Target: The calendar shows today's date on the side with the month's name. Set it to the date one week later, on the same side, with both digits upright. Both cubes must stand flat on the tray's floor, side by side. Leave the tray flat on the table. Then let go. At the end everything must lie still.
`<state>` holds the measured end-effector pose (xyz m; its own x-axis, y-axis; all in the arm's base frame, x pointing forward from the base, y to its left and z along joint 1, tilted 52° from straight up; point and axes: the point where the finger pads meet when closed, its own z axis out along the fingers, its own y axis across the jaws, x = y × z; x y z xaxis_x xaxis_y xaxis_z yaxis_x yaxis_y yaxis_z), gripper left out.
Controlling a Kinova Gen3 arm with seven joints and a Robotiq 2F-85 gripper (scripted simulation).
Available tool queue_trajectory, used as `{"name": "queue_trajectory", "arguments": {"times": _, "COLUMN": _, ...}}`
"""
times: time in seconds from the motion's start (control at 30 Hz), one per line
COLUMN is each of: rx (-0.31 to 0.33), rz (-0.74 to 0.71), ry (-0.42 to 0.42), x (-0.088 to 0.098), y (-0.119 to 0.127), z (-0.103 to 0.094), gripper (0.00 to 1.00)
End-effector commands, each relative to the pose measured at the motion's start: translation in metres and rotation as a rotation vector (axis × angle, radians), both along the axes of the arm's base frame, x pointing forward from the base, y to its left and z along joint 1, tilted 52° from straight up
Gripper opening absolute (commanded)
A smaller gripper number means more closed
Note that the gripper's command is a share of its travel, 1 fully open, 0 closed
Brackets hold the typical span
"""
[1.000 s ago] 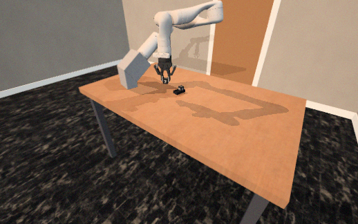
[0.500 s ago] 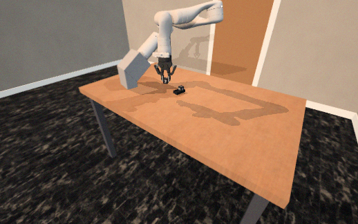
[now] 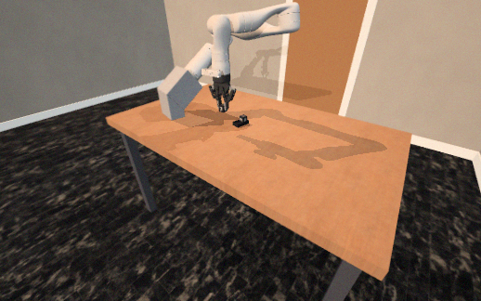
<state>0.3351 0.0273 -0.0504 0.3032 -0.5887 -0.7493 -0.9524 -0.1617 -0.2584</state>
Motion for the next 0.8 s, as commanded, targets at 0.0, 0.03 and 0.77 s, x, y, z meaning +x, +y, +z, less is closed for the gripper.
{"name": "queue_trajectory", "arguments": {"times": 0.0, "rx": 0.001, "rz": -0.040, "ry": 0.059, "x": -0.0006, "y": 0.0001, "z": -0.0005, "gripper": 0.26}}
{"name": "queue_trajectory", "arguments": {"times": 0.03, "rx": 0.002, "rz": -0.060, "ry": 0.085, "x": -0.0007, "y": 0.0001, "z": -0.0005, "gripper": 0.26}}
{"name": "queue_trajectory", "arguments": {"times": 0.77, "rx": 0.007, "rz": -0.168, "ry": 0.225, "x": -0.0007, "y": 0.0001, "z": -0.0004, "gripper": 0.26}}
